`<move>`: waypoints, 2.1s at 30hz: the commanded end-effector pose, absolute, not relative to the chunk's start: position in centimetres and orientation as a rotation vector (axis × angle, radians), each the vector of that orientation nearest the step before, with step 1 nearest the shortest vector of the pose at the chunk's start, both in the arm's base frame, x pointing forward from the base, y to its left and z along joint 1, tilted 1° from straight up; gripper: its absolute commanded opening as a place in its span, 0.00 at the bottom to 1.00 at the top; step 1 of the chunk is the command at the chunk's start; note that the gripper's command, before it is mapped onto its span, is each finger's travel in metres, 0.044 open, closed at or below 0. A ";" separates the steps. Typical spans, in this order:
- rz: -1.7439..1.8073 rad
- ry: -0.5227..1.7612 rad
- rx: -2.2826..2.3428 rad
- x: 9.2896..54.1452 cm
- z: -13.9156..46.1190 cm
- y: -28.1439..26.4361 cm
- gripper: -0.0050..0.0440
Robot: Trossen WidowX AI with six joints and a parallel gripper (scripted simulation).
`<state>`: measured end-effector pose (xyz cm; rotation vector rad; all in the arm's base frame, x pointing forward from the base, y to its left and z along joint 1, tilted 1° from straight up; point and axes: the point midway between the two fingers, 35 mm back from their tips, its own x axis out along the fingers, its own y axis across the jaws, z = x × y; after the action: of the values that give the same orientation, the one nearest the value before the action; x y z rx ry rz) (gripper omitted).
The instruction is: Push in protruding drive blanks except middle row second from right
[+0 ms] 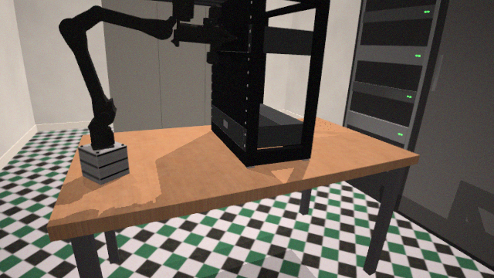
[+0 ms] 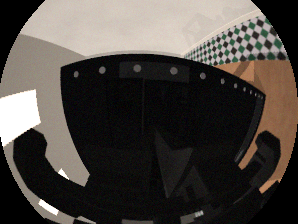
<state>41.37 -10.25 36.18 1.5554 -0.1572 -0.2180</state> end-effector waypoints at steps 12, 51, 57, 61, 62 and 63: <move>-0.185 -0.193 1.555 41.4 37.8 -10.2 0.10; -0.185 -0.193 1.555 41.9 37.6 -10.3 0.10; -0.185 -0.193 1.555 41.9 37.6 -10.3 0.10; -0.185 -0.193 1.555 41.9 37.6 -10.3 0.10; -0.185 -0.193 1.555 41.9 37.6 -10.3 0.10; -0.185 -0.193 1.555 41.9 37.6 -10.3 0.10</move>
<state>41.81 -10.35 36.17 1.5548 -0.1621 -0.2158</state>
